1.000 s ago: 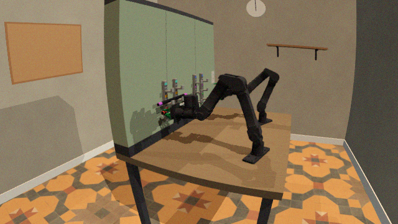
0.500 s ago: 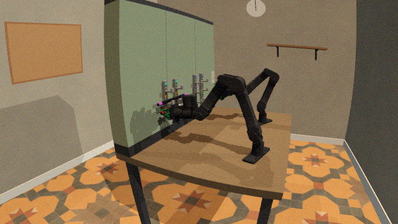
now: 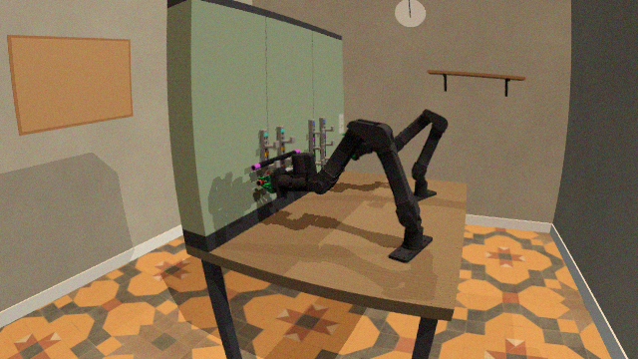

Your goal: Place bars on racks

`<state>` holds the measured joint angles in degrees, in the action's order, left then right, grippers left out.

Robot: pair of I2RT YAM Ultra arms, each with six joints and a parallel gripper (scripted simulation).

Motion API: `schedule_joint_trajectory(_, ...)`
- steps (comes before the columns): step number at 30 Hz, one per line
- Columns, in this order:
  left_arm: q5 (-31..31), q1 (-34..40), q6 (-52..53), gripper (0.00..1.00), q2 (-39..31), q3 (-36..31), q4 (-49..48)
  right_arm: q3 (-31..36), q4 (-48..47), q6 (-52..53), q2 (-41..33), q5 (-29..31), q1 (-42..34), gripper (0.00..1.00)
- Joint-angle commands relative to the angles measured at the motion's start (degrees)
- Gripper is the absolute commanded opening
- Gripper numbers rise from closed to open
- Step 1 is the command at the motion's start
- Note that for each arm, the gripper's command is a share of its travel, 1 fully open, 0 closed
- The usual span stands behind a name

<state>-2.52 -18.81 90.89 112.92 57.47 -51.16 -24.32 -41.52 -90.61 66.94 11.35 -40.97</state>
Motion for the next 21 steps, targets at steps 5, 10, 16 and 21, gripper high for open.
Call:
schedule_joint_trajectory(5, 0.4, 0.4, -0.9, 0.00, -0.3, 1.7, -2.2, 0.3, 0.3, 0.6, -1.6, -0.4, 0.6, 1.00)
schedule_joint_trajectory(10, 0.4, 0.4, -0.9, 0.00, 0.1, 1.5, -2.8, 0.3, 0.3, 0.6, -1.6, -0.4, 0.6, 1.00)
schedule_joint_trajectory(16, 0.4, 0.4, -0.9, 0.00, 0.5, 1.4, -3.4, 0.3, 0.3, 0.6, -1.6, -0.4, 0.6, 1.00)
schedule_joint_trajectory(21, 0.4, 0.4, -0.9, 0.00, 0.7, 1.3, -3.7, 0.3, 0.3, 0.6, -1.6, -0.4, 0.6, 1.00)
